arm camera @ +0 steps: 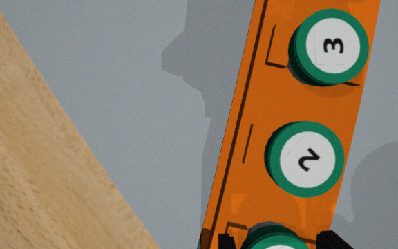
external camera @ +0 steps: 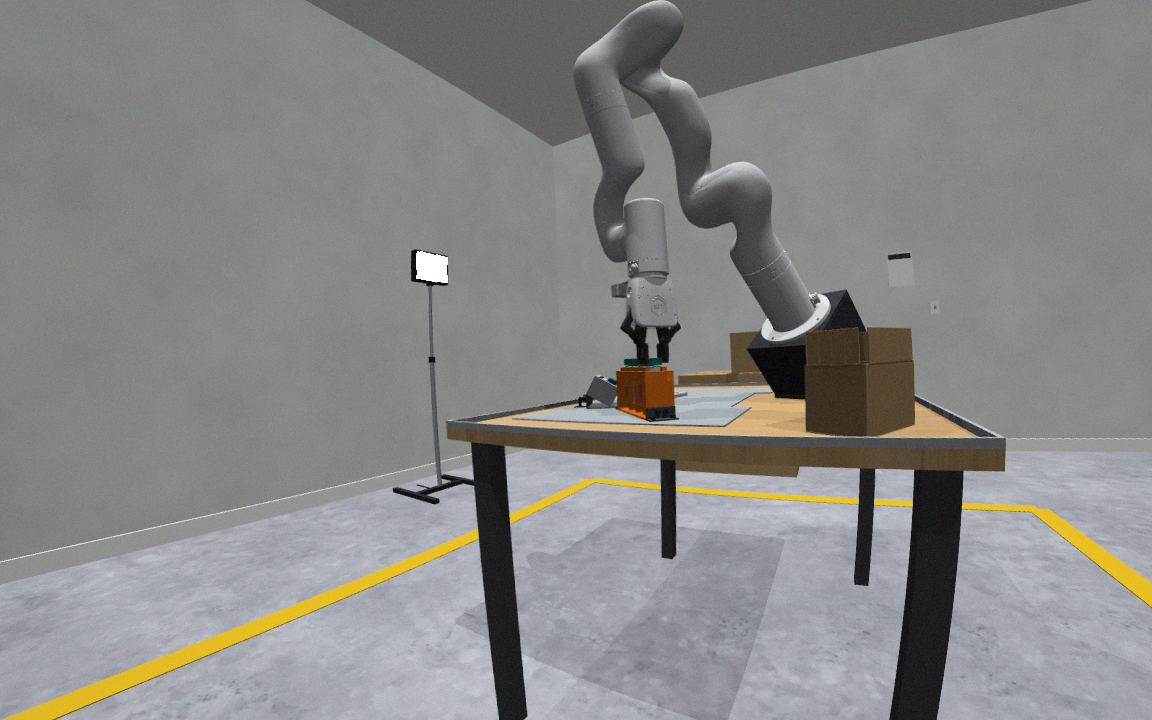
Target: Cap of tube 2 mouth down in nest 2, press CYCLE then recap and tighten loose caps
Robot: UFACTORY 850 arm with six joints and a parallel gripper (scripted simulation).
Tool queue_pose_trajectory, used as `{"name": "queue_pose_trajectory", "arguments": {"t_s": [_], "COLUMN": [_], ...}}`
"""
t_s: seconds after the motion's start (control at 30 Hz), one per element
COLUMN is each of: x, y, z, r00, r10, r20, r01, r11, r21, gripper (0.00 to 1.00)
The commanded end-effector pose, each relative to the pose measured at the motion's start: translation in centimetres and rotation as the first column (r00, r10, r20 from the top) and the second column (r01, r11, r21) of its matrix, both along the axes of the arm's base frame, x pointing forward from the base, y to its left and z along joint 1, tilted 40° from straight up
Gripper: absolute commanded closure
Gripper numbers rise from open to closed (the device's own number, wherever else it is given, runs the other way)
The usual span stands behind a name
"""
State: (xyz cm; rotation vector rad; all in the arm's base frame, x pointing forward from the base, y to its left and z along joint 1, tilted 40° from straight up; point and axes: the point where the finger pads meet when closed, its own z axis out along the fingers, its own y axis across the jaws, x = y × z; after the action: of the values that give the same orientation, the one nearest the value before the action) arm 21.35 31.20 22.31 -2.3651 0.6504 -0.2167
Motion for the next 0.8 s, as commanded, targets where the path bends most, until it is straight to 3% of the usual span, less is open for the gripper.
{"name": "queue_pose_trajectory", "arguments": {"t_s": [0.0, 0.2, 0.23, 0.77], "x": [0.08, 0.10, 0.10, 0.09], "y": [0.13, 0.15, 0.15, 0.16], "z": [-0.13, -0.17, -0.17, -0.17], "r00": [1.000, 1.000, 1.000, 0.999], "r10": [0.000, 0.000, 0.000, -0.031], "r20": [0.001, 0.001, 0.001, -0.022], "r01": [0.000, 0.000, 0.000, 0.031], "r11": [1.000, 1.000, 1.000, 0.999], "r21": [0.001, 0.001, 0.001, 0.013], "gripper": [0.54, 0.54, 1.00, 1.00]}}
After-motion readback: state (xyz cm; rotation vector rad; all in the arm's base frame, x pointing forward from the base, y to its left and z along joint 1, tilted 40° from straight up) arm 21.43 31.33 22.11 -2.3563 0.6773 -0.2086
